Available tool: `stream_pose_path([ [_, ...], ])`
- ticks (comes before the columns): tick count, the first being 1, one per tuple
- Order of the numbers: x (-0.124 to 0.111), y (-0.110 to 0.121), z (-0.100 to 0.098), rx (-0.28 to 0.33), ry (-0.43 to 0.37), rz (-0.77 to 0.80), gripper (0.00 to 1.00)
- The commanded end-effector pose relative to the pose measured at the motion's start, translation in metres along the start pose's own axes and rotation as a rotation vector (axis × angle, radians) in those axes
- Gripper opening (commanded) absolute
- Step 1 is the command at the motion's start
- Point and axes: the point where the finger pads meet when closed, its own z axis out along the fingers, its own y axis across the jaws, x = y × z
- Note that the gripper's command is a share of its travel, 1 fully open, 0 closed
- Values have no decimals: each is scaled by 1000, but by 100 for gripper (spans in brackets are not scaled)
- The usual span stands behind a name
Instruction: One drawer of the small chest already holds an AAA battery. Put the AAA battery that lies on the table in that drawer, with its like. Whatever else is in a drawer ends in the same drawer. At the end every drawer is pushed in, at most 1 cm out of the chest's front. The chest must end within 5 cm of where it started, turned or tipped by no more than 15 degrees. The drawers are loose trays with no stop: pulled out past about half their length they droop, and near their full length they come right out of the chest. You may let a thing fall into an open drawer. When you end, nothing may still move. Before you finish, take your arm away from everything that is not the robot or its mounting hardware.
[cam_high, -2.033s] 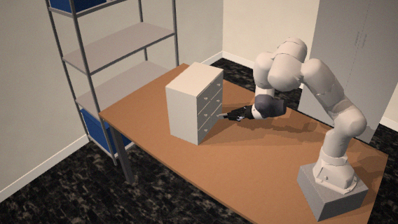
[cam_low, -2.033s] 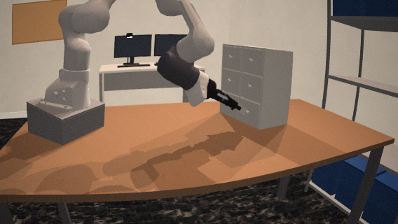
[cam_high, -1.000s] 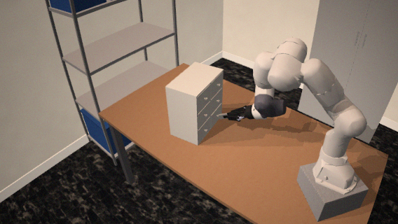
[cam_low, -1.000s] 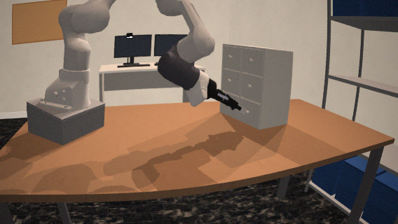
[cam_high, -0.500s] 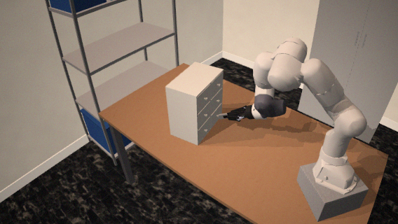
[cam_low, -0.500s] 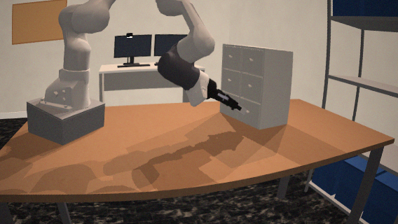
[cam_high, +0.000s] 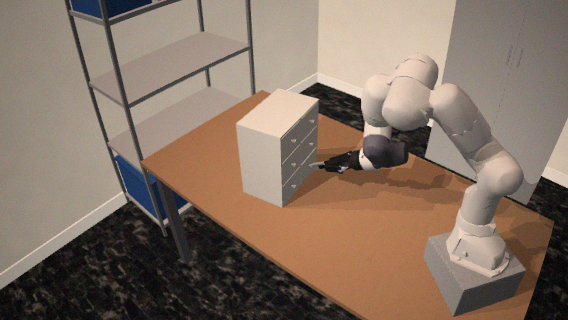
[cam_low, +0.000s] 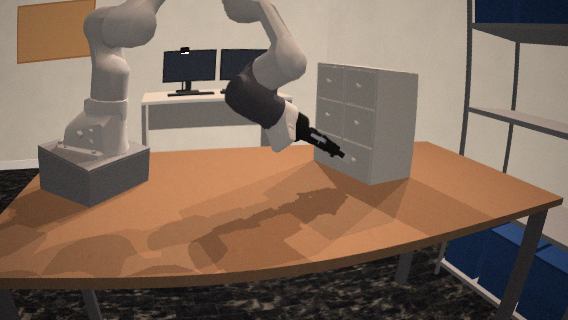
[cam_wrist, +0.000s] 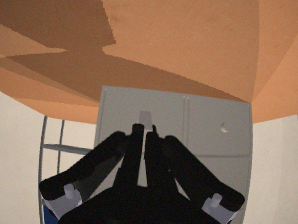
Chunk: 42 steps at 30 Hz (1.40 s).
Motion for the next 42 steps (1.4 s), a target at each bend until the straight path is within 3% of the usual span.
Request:
stream_pose_path([
  [1,3,-1,-1,3,6,5,0],
  [14,25,0,-40,3,6,5,0],
  [25,24,0,-49,3,6,5,0],
  [37,-16,0,-114,3,6,5,0],
  [42,-23,0,-123,3,6,5,0],
])
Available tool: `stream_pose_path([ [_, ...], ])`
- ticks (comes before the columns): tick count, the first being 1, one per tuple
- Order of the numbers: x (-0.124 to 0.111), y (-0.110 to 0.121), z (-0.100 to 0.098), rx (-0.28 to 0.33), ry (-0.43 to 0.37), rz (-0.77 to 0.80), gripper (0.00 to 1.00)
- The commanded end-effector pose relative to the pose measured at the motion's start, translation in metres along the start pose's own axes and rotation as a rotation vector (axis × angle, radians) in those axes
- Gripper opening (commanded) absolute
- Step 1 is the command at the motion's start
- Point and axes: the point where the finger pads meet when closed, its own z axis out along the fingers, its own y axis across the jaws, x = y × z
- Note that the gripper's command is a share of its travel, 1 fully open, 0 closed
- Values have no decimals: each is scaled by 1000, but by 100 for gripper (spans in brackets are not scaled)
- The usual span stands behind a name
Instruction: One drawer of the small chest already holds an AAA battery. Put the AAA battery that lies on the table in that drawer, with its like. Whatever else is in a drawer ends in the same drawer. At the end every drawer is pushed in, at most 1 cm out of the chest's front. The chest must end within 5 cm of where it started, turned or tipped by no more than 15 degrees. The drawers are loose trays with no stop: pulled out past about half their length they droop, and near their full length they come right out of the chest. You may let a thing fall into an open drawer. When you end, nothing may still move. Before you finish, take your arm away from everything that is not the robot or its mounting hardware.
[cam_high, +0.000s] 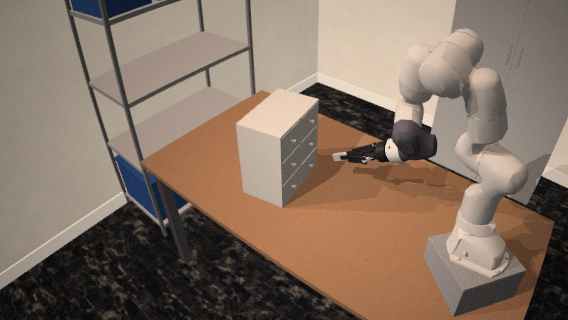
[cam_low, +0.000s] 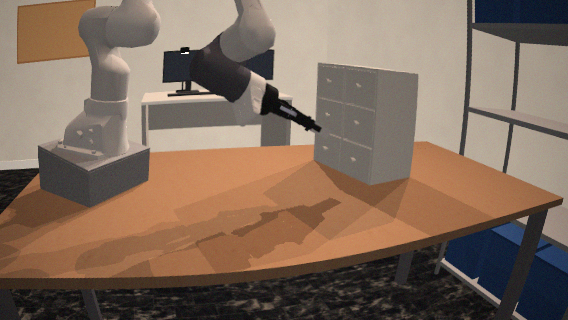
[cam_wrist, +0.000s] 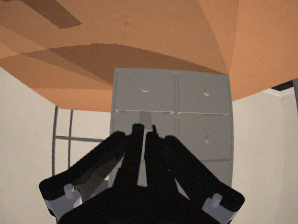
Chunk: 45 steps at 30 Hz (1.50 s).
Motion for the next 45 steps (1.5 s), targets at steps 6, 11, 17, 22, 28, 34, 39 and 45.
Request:
stream_pose_path([
  [6,-2,2,-16,3,45,-61,0],
  [11,-3,2,-17,3,46,-60,0],
  [17,-3,2,-17,3,47,-61,0],
  [22,-5,2,-19,4,55,-62,0],
  [28,-6,2,-22,5,84,-62,0],
  [34,-4,3,-27,4,125,-60,0],
  [39,-9,3,-39,7,214,-60,0],
  [45,-16,3,-61,12,385,-59,0],
])
